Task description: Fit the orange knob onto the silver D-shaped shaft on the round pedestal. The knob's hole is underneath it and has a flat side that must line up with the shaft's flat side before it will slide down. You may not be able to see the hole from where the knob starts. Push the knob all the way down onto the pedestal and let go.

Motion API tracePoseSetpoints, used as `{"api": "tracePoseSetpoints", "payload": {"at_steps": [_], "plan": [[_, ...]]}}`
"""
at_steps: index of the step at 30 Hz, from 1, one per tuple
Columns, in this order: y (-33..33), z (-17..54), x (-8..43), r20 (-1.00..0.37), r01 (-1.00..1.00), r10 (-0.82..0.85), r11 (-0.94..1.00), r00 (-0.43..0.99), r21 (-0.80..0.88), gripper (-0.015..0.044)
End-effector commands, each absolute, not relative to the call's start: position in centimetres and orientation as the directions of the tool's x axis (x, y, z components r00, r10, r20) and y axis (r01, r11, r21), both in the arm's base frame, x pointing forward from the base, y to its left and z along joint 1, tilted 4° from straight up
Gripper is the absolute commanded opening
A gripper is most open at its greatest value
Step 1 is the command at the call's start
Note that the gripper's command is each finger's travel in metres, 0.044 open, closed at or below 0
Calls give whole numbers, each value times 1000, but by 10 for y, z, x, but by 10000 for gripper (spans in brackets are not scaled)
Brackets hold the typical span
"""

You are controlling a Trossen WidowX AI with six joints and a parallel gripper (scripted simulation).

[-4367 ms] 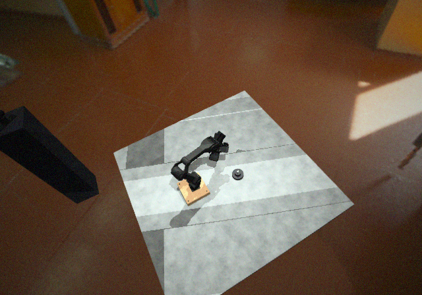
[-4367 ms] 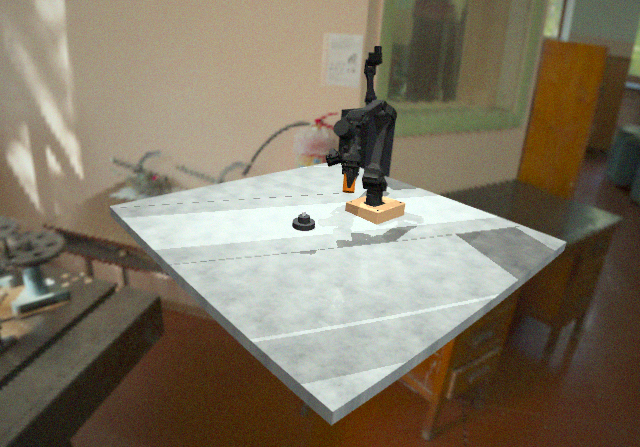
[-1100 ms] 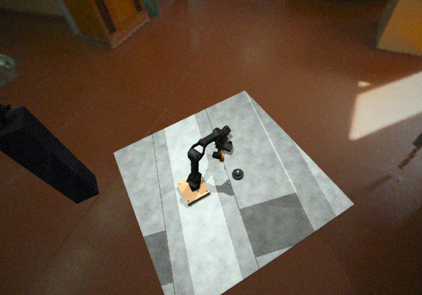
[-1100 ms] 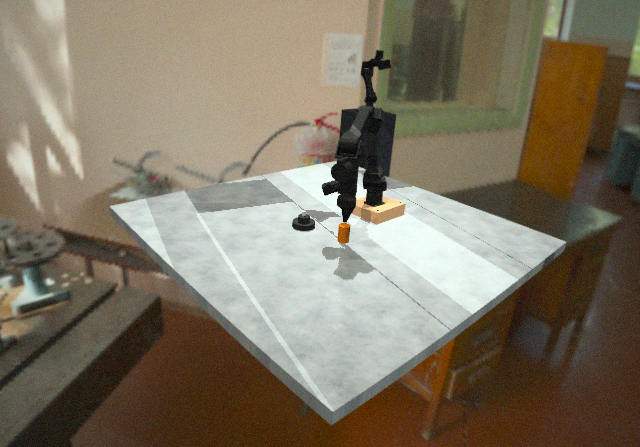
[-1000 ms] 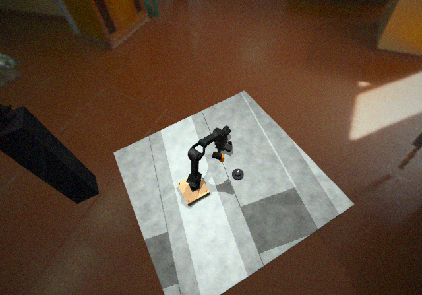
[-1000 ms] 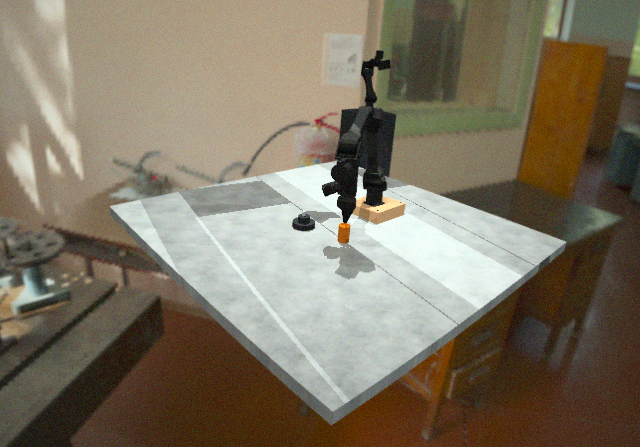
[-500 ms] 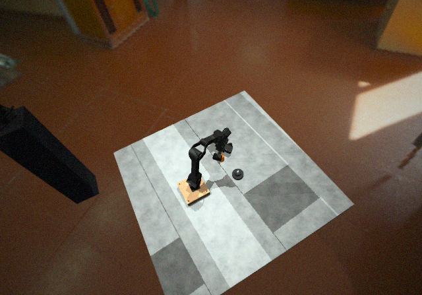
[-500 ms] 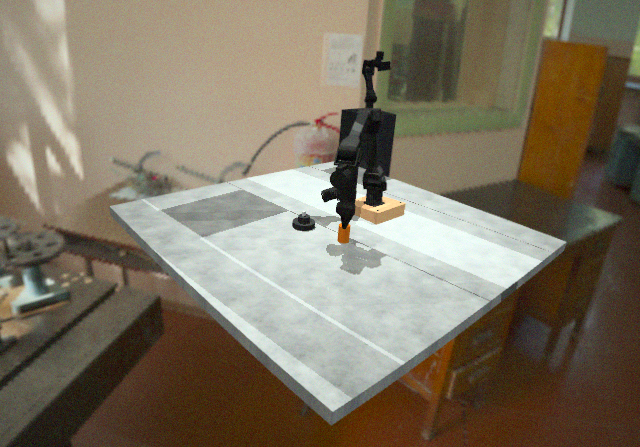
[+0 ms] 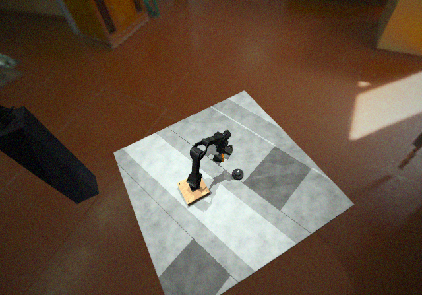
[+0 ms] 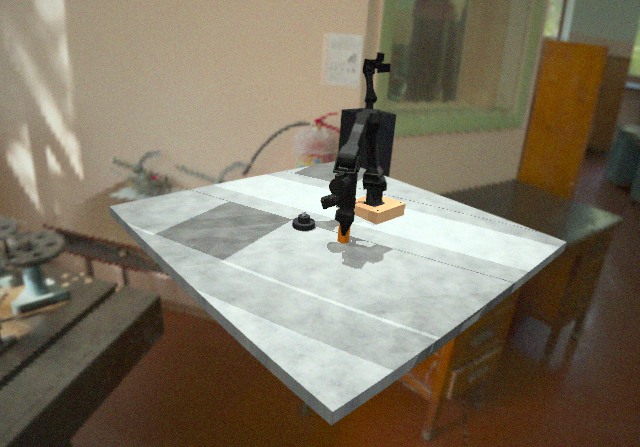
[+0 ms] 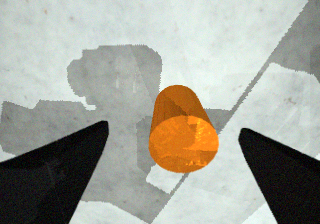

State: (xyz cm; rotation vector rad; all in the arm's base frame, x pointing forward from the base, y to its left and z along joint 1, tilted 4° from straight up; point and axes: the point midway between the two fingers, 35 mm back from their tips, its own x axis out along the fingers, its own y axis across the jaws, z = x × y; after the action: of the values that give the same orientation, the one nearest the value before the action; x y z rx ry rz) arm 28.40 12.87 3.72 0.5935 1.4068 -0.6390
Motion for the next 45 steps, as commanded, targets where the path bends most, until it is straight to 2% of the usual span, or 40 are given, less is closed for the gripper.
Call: {"api": "tracePoseSetpoints", "payload": {"at_steps": [1,19,29,35,40,45], "plan": [[127,28,283,-997,713,-62,701,49,-8,440],[124,2,282,-997,713,-62,701,49,-9,440],[124,2,282,-997,713,-62,701,49,-9,177],[124,2,282,-997,713,-62,701,49,-9,138],[125,10,283,-997,713,-62,701,49,-8,6],[128,24,286,-997,713,-62,701,49,-8,0]]}}
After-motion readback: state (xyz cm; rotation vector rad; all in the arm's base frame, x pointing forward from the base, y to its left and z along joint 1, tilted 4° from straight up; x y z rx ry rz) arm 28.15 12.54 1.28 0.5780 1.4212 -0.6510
